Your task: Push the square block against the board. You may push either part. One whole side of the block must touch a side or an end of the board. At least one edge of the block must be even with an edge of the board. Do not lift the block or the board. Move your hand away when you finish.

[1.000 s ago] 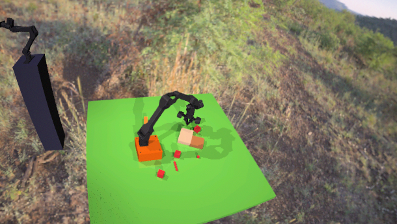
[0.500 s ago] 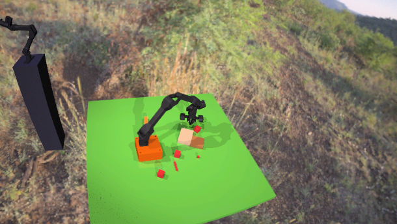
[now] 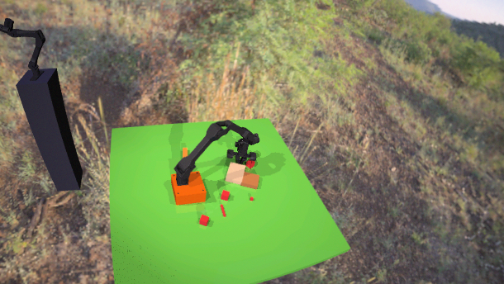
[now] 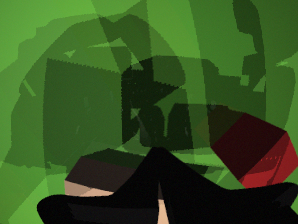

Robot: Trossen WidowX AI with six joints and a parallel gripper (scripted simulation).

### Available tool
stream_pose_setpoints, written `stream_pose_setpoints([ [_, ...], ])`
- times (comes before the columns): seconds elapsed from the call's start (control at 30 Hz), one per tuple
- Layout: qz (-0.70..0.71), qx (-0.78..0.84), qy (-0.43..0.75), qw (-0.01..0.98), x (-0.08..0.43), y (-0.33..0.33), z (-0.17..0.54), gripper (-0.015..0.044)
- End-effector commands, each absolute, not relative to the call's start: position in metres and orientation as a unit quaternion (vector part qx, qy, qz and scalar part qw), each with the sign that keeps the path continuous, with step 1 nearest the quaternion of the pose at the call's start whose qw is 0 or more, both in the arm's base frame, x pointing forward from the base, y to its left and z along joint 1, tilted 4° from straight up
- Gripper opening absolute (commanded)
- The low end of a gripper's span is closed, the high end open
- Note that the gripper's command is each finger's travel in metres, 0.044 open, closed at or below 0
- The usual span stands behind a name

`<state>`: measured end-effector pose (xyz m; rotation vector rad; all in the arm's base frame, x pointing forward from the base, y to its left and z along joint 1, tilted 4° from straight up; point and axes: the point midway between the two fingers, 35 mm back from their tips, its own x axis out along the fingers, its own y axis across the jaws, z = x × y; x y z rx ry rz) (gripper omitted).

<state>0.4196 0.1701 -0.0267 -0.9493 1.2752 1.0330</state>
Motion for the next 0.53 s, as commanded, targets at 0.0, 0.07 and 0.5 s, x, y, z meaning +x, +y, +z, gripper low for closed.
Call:
stream_pose_setpoints([
  [0.0,0.442,-0.408,0.546,0.583,0.4187,0.1650,-0.0265,0.0000],
  [0.07,0.442,-0.408,0.546,0.583,0.4181,0.1626,-0.0267,0.0000],
  [0.5,0.442,-0.408,0.546,0.583,0.4185,0.1620,-0.0267,0.0000],
])
